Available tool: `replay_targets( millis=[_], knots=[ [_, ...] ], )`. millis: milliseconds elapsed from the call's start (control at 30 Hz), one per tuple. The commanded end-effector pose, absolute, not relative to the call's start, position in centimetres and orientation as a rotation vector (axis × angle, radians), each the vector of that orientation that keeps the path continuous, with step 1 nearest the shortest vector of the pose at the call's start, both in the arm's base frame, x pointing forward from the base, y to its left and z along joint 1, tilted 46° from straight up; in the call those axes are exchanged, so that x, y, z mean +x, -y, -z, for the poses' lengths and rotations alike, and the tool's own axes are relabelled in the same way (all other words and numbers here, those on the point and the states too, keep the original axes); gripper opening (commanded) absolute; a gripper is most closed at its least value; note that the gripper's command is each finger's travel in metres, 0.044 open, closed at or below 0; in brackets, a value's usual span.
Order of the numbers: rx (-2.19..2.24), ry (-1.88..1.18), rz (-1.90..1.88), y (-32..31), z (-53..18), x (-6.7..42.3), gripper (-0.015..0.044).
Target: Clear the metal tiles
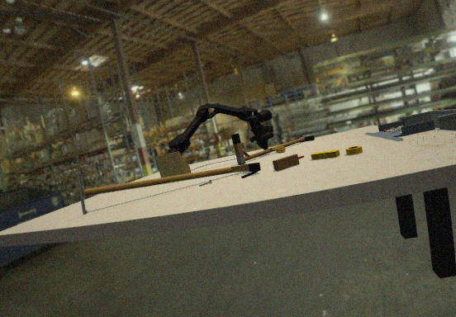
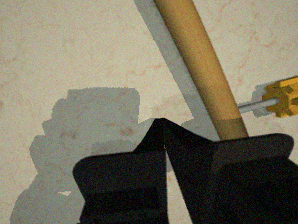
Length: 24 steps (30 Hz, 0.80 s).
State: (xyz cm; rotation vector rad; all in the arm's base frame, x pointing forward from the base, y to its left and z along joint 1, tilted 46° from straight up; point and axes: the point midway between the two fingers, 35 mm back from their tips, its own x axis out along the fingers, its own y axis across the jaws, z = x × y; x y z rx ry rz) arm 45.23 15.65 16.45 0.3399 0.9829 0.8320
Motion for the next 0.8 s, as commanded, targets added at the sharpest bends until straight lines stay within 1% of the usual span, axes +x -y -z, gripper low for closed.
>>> replay_targets(
  millis=[0,767],
  knots=[
    [0.337,-0.979,-0.832,-15.4,-16.4,45.6,0.0],
    [0.335,-0.98,-0.831,-14.5,-15.8,47.6,0.0]
  ],
)
